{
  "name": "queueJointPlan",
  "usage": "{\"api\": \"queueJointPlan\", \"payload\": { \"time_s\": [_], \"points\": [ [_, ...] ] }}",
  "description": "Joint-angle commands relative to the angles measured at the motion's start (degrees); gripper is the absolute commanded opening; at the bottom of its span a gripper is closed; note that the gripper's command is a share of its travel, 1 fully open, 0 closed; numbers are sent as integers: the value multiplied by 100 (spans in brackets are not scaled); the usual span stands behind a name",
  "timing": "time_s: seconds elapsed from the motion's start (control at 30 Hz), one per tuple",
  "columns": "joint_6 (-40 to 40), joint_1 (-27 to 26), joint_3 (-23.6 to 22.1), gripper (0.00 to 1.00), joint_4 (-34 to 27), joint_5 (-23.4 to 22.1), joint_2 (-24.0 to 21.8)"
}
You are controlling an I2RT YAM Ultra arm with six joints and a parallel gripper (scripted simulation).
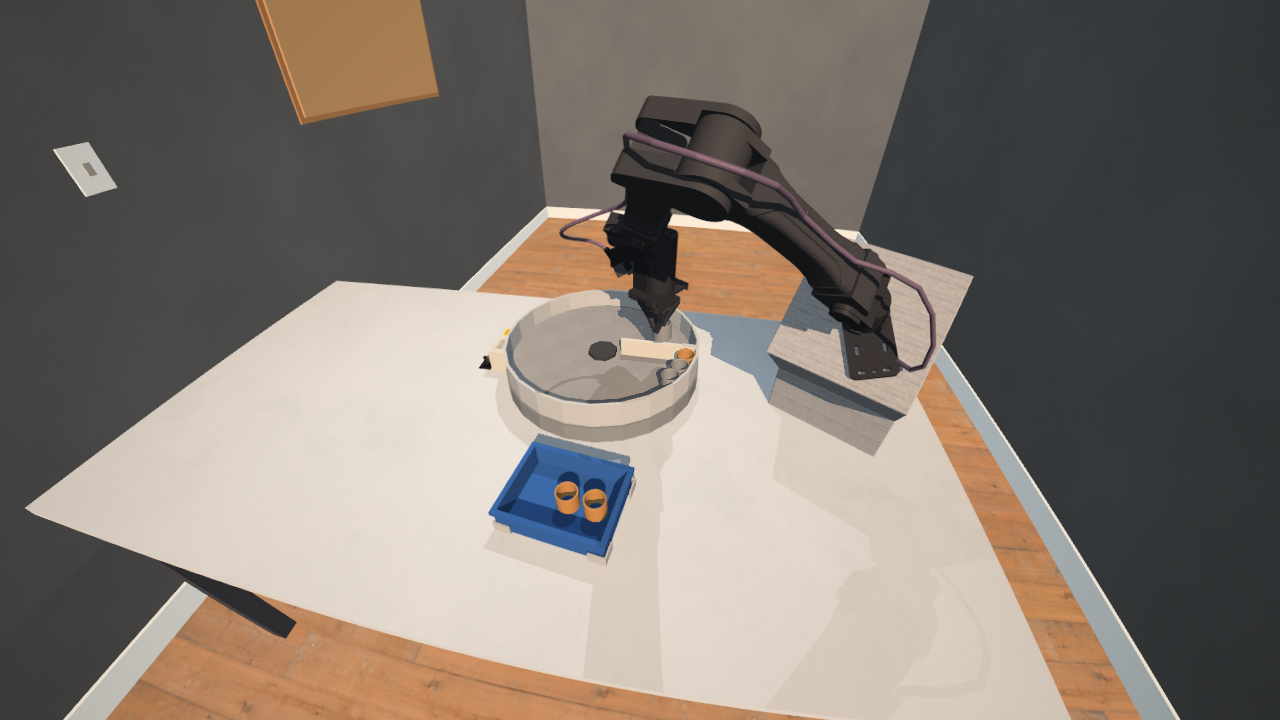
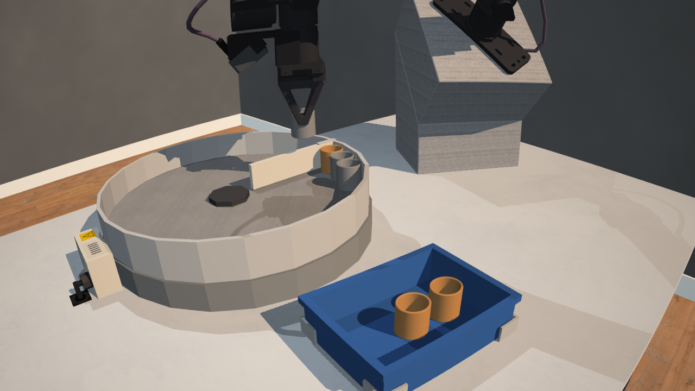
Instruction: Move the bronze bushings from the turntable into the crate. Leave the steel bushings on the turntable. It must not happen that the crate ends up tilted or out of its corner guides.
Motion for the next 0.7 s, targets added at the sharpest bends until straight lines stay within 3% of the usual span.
{"api": "queueJointPlan", "payload": {
  "time_s": [0.0,0.33,0.4,0.67],
  "points": [
    [102,-123,381,0,-186,20,156],
    [337,55,1688,0,-758,59,683],
    [337,55,1688,0,-758,59,683],
    [461,99,2986,0,-1378,77,1249]
  ]
}}
